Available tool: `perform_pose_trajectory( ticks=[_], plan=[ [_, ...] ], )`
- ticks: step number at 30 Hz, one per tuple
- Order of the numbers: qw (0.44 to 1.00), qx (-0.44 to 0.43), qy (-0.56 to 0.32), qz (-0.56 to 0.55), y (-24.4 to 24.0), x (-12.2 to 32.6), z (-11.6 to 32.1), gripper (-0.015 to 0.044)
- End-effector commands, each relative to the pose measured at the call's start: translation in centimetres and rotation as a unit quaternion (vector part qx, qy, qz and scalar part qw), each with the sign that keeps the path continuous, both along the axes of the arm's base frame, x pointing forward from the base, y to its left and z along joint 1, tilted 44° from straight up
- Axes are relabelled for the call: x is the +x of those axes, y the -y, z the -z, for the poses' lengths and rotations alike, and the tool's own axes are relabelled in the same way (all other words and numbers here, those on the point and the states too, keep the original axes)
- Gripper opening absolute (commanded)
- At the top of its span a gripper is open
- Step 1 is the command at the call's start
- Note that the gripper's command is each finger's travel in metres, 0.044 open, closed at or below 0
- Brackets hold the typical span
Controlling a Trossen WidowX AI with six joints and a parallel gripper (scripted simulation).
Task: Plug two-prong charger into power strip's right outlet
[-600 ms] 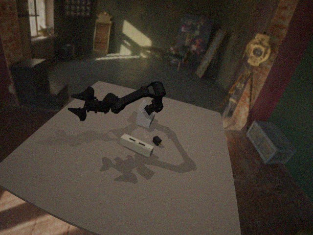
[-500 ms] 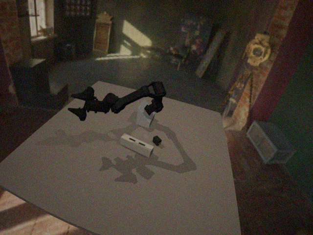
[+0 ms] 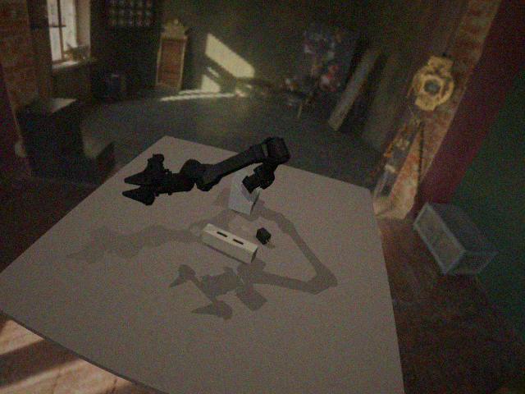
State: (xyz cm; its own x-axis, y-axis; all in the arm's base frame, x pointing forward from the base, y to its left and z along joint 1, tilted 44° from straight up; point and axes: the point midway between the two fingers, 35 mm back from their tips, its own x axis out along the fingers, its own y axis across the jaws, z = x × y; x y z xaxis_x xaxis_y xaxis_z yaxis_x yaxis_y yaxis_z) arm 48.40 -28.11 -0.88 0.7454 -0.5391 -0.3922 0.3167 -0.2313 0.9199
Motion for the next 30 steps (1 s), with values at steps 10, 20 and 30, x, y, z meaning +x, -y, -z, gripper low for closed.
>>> perform_pose_trajectory(
  ticks=[10,20,30],
  plan=[
    [0.976,-0.068,-0.139,-0.157,-5.8,0.0,-0.3,0.044],
    [0.929,-0.12,-0.213,-0.277,-10.0,-0.8,-1.0,0.044],
    [0.862,-0.171,-0.266,-0.397,-14.3,-2.3,-1.8,0.044]
  ],
)
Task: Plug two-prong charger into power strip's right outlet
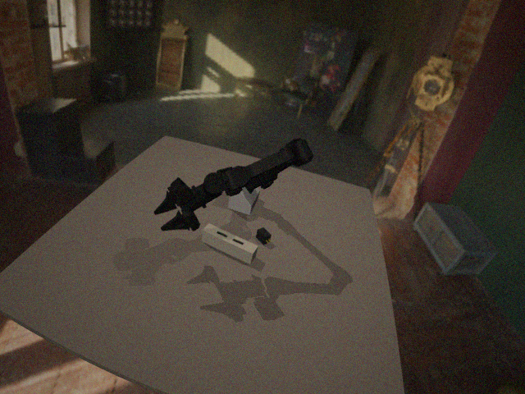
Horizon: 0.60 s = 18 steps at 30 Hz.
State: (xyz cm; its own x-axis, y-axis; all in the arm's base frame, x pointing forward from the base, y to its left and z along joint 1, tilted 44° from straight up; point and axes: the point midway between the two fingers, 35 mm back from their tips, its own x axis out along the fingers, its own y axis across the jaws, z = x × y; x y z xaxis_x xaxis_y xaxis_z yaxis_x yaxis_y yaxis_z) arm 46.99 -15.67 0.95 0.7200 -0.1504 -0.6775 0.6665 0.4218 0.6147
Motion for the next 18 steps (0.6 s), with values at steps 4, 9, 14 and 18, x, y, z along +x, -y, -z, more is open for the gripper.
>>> perform_pose_trajectory(
  ticks=[4,9,14,18],
  plan=[
    [0.992,-0.03,-0.048,-0.109,-3.5,-1.7,-0.3,0.044],
    [0.98,-0.048,-0.071,-0.178,-5.6,-2.8,-0.7,0.044],
    [0.963,-0.066,-0.09,-0.246,-7.5,-4.1,-1.1,0.044],
    [0.946,-0.079,-0.103,-0.298,-8.9,-5.3,-1.4,0.044]
  ],
)
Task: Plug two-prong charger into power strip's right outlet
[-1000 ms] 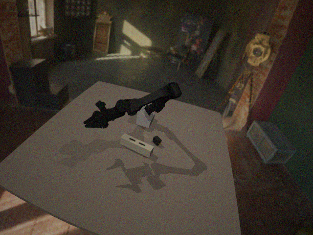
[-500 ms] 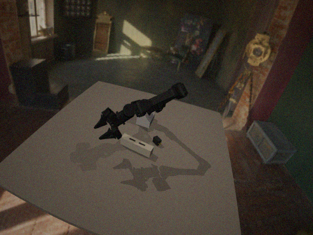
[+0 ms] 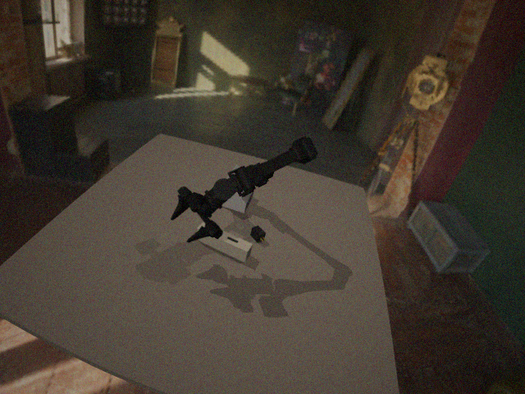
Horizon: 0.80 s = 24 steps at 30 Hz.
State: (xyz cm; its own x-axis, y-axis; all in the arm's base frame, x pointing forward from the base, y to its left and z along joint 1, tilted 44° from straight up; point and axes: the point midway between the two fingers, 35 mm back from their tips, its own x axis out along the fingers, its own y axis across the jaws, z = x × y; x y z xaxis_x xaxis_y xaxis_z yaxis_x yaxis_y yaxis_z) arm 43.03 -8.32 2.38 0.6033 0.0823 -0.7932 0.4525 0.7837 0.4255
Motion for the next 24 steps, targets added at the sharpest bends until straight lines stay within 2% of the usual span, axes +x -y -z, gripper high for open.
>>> perform_pose_trajectory(
  ticks=[1,13,24],
  plan=[
    [0.997,-0.012,-0.021,-0.067,-1.9,-1.6,0.0,0.044],
    [0.971,-0.039,-0.051,-0.23,-5.7,-5.6,-1.1,0.044],
    [0.922,-0.042,-0.053,-0.382,-9.7,-9.8,-2.7,0.044]
  ],
)
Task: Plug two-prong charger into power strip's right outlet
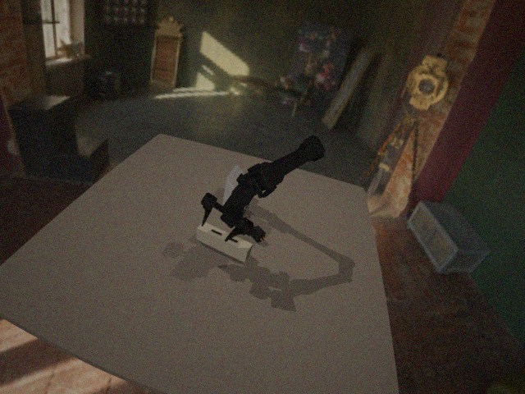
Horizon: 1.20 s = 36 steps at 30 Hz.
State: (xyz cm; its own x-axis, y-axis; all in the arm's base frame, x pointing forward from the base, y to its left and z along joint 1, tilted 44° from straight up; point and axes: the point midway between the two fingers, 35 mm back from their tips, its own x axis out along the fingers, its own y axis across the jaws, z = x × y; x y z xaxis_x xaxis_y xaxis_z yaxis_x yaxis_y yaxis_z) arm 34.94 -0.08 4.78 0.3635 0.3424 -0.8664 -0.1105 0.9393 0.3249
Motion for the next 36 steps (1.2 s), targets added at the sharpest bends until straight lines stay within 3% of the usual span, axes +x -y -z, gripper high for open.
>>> perform_pose_trajectory(
  ticks=[1,27,36],
  plan=[
    [0.998,0.005,-0.006,-0.07,-1.8,-2.1,-0.5,0.044],
    [0.915,0.066,0.028,-0.397,-8.7,-12.9,-5.1,0.044],
    [0.892,0.082,0.041,-0.443,-9.6,-14.7,-5.9,0.044]
  ],
)
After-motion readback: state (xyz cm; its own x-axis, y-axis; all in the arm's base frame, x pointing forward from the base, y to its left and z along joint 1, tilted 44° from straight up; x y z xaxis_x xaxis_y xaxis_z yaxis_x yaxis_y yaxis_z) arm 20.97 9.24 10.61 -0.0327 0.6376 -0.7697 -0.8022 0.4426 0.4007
